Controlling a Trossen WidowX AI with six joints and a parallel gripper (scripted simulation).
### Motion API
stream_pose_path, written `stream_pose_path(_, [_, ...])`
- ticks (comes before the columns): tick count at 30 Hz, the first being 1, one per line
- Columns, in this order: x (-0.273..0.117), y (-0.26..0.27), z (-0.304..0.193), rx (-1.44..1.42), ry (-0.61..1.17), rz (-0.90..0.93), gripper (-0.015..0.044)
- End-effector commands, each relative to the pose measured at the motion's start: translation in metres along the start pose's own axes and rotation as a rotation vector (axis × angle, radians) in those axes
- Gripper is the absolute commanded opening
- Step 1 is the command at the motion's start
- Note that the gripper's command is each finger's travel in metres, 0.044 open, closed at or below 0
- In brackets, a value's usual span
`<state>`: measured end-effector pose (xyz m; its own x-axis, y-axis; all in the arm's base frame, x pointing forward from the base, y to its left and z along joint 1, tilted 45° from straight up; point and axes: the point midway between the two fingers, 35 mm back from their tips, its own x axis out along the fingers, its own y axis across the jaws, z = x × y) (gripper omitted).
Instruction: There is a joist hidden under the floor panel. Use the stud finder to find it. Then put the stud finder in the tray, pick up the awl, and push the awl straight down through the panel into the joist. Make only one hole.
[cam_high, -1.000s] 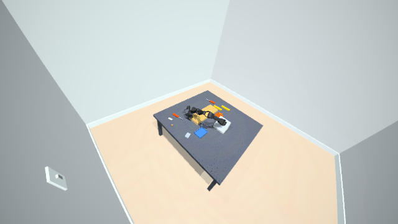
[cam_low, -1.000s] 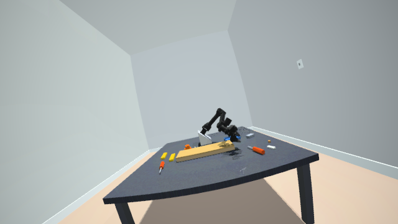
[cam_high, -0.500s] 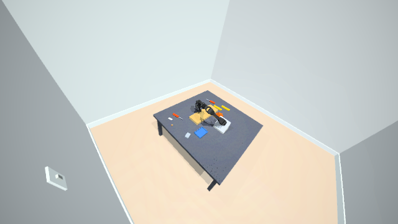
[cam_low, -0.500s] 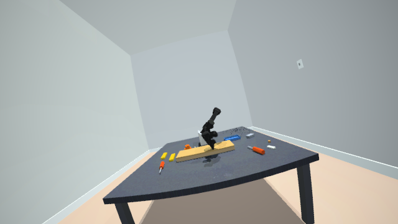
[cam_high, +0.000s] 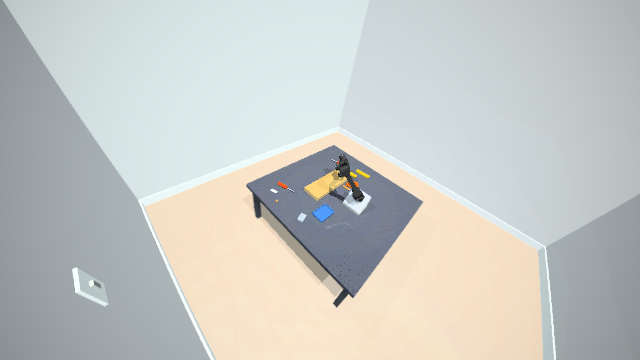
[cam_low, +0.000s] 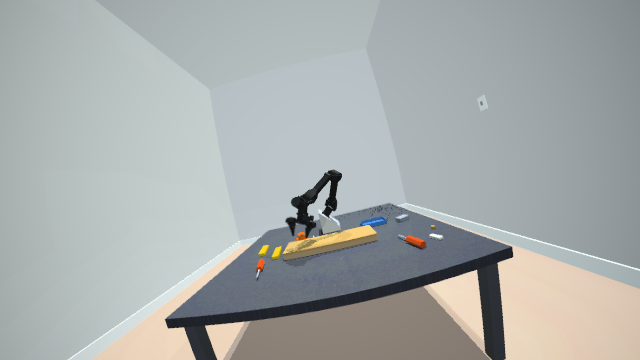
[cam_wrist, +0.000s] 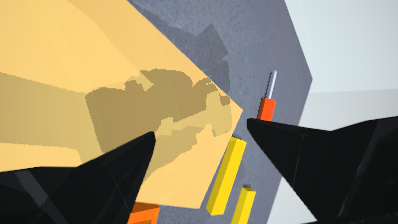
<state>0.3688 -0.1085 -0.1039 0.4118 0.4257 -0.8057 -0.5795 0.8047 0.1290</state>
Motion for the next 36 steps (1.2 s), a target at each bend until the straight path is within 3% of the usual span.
stream_pose_path(1, [-0.008,0.014,-0.052,0.126,0.046,0.092,0.044])
stream_pose_path(10, [-0.05,0.075,-0.144,0.485,0.006,0.357,0.044])
stream_pose_path(36, [-0.039,0.089,-0.155,0.511,-0.007,0.377,0.044])
